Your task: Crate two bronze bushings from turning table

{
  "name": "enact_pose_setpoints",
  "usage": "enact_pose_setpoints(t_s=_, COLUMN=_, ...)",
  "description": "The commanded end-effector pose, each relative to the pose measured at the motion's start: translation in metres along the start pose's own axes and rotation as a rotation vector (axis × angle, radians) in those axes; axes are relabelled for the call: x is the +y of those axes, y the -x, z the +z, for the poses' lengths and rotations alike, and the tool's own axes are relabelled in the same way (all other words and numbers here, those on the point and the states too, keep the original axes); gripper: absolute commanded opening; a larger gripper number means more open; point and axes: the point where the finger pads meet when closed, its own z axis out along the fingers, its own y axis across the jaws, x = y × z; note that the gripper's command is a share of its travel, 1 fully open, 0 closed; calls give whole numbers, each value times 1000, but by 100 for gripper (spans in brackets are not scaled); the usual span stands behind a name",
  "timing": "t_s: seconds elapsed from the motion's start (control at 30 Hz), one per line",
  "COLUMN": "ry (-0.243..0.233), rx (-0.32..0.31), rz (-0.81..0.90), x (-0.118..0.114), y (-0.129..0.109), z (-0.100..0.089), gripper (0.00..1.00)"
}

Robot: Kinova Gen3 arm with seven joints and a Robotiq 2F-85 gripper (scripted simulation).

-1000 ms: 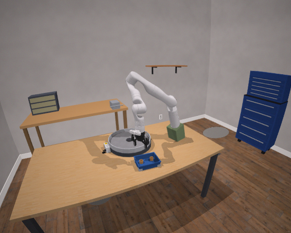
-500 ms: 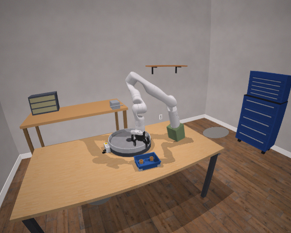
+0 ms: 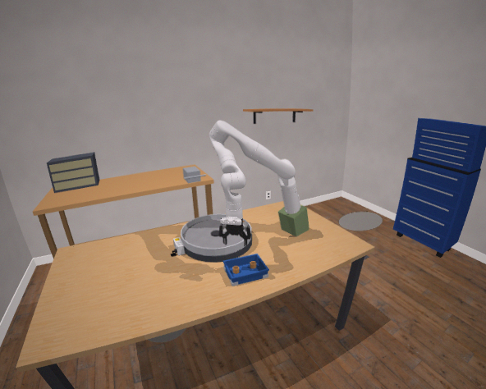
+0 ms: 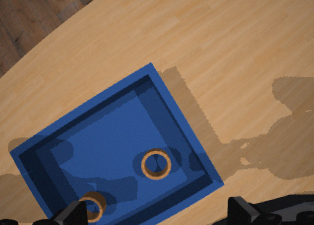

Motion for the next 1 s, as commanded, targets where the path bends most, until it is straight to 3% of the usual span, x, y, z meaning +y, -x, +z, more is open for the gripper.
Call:
enact_pose_setpoints(t_s=0.0, ry=-3, rx=1, rz=-100, x=-2, y=0, z=-2, gripper=100)
enact_pose_setpoints(t_s=0.07, ry=-2, rx=1, rz=-200, x=-4, y=1, z=-3, gripper=100)
enact_pose_setpoints(t_s=0.47, ry=-2, rx=1, rz=-200, x=-4, y=1, z=-3, gripper=100)
enact_pose_setpoints(t_s=0.63, ry=-2, rx=1, rz=-449, x=-8, y=2, z=-6, gripper=100)
enact_pose_setpoints(t_s=0.97, ry=-2, rx=1, rz=-449, x=-8, y=2, z=-6, gripper=100)
